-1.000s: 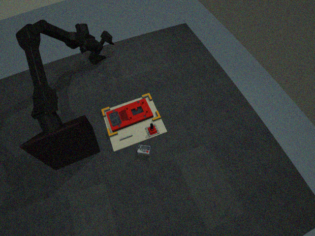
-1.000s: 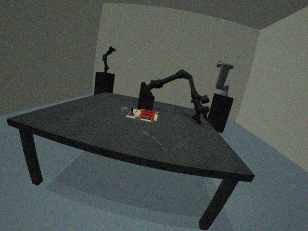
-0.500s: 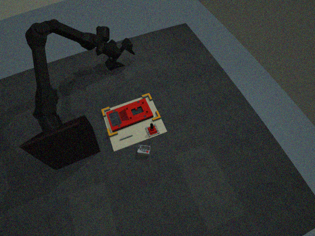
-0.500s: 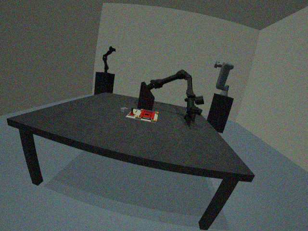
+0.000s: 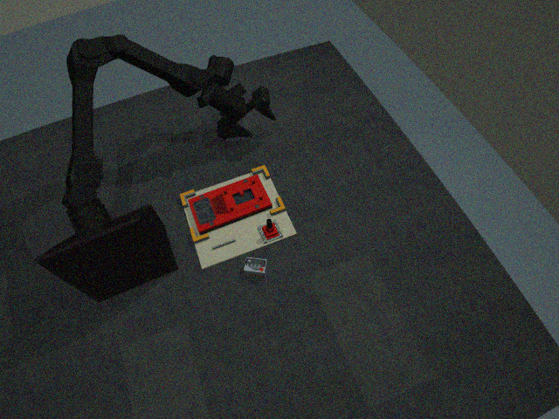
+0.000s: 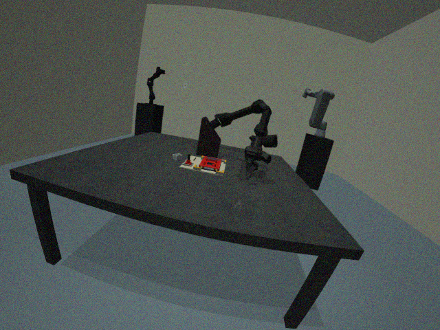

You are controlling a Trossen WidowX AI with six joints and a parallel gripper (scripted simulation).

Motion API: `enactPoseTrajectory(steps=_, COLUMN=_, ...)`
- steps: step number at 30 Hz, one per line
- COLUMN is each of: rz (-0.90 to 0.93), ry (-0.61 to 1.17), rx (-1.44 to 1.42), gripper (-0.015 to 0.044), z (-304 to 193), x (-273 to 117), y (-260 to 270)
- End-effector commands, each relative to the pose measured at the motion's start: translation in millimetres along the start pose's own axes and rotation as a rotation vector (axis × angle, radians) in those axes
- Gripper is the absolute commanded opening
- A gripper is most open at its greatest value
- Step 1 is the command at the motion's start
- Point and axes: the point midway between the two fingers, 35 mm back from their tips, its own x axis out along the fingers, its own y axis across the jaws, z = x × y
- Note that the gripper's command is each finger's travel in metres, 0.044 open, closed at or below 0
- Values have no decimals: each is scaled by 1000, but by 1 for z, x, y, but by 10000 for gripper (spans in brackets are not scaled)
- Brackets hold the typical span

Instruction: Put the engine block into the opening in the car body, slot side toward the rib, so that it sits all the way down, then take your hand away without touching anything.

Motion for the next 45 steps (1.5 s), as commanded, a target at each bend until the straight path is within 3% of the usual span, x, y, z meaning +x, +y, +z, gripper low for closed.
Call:
enactPoseTrajectory(steps=1, rz=16, ry=86, rx=73, gripper=440, z=-41, x=11, y=-14)
enactPoseTrajectory(steps=21, rz=138, ry=368, rx=538, gripper=440, z=-209, x=12, y=-57)
enactPoseTrajectory(steps=31, rz=168, ry=435, rx=655, gripper=440, z=-253, x=0, y=-61)
enactPoseTrajectory(steps=45, rz=263, ry=572, rx=1066, gripper=440, z=-341, x=-30, y=-50)
